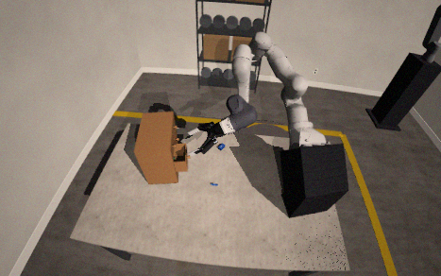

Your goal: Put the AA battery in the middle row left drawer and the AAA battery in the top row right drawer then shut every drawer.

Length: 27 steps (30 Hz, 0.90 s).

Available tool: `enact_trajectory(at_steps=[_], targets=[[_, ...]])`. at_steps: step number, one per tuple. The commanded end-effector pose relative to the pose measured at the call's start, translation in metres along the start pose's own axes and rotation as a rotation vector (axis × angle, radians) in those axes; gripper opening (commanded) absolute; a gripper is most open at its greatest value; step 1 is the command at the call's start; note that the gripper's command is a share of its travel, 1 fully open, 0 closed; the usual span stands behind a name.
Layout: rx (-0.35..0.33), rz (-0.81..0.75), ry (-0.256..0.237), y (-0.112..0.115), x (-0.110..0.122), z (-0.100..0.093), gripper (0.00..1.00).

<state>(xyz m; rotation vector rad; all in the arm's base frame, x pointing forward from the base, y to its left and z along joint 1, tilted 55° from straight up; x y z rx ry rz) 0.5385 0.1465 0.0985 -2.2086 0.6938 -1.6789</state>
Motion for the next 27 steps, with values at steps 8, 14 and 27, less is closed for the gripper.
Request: enact_trajectory(at_steps=[8,14,27], targets=[[0.007,0.018,0.011,0.022,0.002,-0.048,1.00],[0.007,0.018,0.011,0.038,0.001,-0.080,1.00],[0.007,0.018,0.011,0.057,0.000,-0.116,1.00]])
Point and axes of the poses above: the point where the finger pads meet when closed, its own z axis out along the fingers, its own x axis across the jaws, y = z × x, the point moved 5 cm from there along -z, back along the fingers
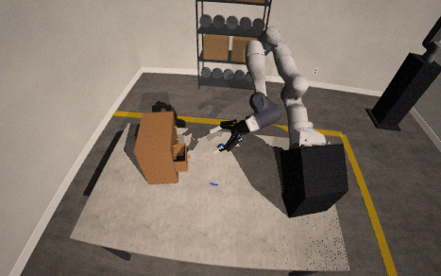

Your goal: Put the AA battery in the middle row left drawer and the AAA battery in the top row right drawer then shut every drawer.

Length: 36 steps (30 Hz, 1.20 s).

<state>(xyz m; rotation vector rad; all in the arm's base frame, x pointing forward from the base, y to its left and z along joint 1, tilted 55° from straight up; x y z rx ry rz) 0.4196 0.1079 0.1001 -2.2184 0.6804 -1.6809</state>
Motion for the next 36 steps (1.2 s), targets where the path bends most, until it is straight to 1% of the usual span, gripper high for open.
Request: enact_trajectory(at_steps=[1,14,18,21,23,29,32,36], targets=[[0.006,0.030,0.014,0.001,0.003,-0.006,1.00],[0.003,0.030,0.015,0.003,0.003,-0.009,1.00],[-0.012,0.029,0.015,0.002,0.004,-0.009,1.00],[-0.036,0.030,0.014,-0.001,0.004,-0.010,1.00],[-0.036,0.030,0.014,-0.001,0.004,-0.010,1.00],[-0.125,0.030,0.013,-0.008,0.004,-0.011,1.00],[-0.188,0.031,0.012,-0.013,0.004,-0.012,1.00],[-0.289,0.032,0.010,-0.021,0.004,-0.013,1.00]])
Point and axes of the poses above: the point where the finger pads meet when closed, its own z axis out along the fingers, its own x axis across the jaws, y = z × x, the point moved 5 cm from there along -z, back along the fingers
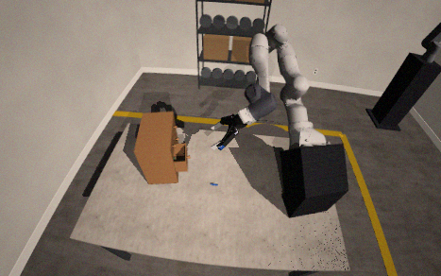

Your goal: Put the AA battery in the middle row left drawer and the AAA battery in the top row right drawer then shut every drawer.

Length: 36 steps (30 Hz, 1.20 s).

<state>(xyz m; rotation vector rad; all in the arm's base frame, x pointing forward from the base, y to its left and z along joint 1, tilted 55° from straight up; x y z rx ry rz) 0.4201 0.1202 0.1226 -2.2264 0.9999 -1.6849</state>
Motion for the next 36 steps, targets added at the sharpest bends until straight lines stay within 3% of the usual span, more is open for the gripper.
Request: enact_trajectory(at_steps=[1,4,19,21,30,36], targets=[[-0.121,-0.084,-0.025,0.000,-0.008,-0.007,1.00],[-0.150,-0.084,-0.025,-0.002,-0.008,-0.007,1.00],[-0.622,-0.089,-0.004,-0.037,-0.011,-0.010,1.00],[-0.622,-0.089,-0.004,-0.037,-0.011,-0.010,1.00],[-0.788,-0.090,0.003,-0.048,-0.012,-0.009,1.00],[-0.835,-0.090,0.005,-0.051,-0.012,-0.009,1.00]])
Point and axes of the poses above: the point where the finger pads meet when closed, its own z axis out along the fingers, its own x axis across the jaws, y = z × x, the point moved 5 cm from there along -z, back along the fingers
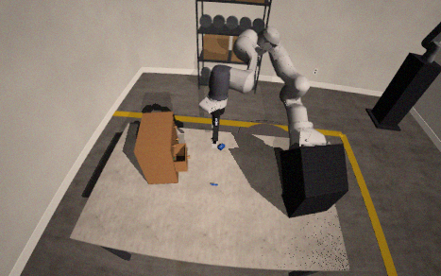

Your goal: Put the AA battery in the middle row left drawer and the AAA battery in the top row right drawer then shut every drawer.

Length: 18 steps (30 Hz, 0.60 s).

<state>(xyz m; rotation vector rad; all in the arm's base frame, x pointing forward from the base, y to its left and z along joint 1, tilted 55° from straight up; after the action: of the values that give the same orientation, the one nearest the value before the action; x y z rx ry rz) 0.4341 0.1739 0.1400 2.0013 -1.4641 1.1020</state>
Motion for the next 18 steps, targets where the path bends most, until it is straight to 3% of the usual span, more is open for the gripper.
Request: enact_trajectory(at_steps=[1,18], targets=[[-0.039,-0.079,0.024,0.0043,0.0046,0.0014,1.00],[-0.050,-0.079,0.025,0.0038,0.0045,0.0009,1.00]])
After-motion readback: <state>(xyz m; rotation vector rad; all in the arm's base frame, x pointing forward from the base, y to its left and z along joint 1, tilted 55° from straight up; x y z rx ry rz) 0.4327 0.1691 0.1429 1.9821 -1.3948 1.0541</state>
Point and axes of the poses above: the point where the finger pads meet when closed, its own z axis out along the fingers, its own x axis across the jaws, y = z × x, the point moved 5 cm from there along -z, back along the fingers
